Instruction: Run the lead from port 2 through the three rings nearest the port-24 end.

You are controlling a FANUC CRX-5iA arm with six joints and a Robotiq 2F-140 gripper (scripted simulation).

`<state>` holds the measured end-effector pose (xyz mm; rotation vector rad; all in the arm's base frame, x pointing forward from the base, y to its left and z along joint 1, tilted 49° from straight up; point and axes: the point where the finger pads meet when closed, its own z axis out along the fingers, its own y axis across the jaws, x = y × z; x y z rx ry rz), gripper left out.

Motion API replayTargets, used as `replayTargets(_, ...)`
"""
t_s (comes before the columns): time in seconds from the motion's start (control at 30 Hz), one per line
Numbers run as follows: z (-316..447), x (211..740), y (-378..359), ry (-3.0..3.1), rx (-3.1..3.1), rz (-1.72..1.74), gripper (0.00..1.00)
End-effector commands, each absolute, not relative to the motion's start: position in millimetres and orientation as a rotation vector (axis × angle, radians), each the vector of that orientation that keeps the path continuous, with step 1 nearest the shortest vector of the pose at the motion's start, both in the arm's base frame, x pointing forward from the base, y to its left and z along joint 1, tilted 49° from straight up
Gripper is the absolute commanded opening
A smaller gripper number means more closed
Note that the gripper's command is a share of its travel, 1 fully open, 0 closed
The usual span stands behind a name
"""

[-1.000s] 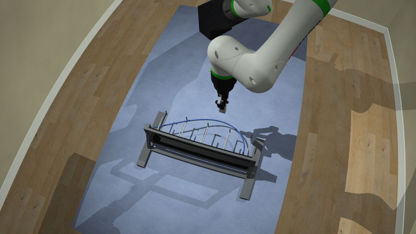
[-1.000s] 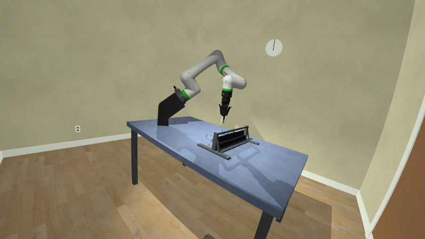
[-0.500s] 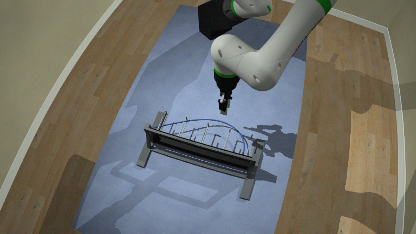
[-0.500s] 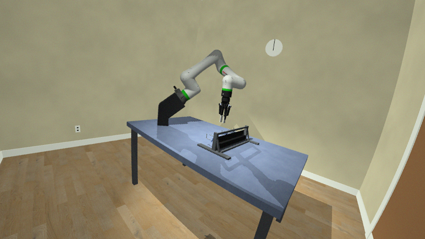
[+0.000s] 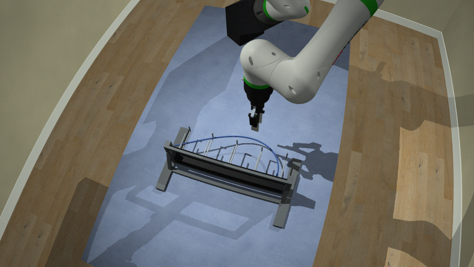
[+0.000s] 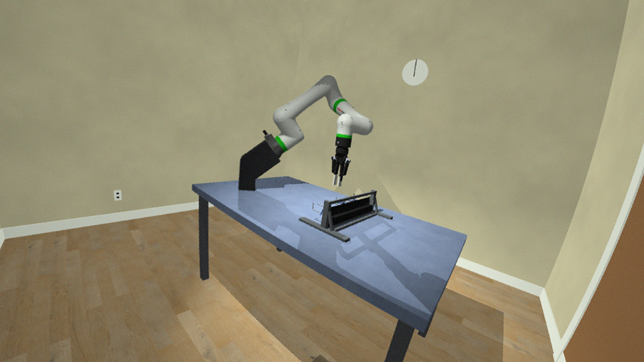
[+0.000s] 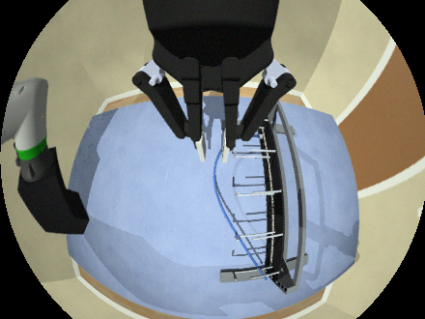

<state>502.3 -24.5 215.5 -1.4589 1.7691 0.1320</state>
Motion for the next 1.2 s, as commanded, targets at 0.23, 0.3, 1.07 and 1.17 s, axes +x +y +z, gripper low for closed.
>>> replayTargets(0.23,216,502,-25,1.769,-1.459,0.132,0.2)
replayTargets(0.3,215,503,-25,1.769,-1.459,0.132,0.2)
replayTargets(1.07,191,522,-4,1.77,-1.459,0.132,0.2)
replayTargets(1.17,185,526,1,1.77,-1.459,0.132,0.2)
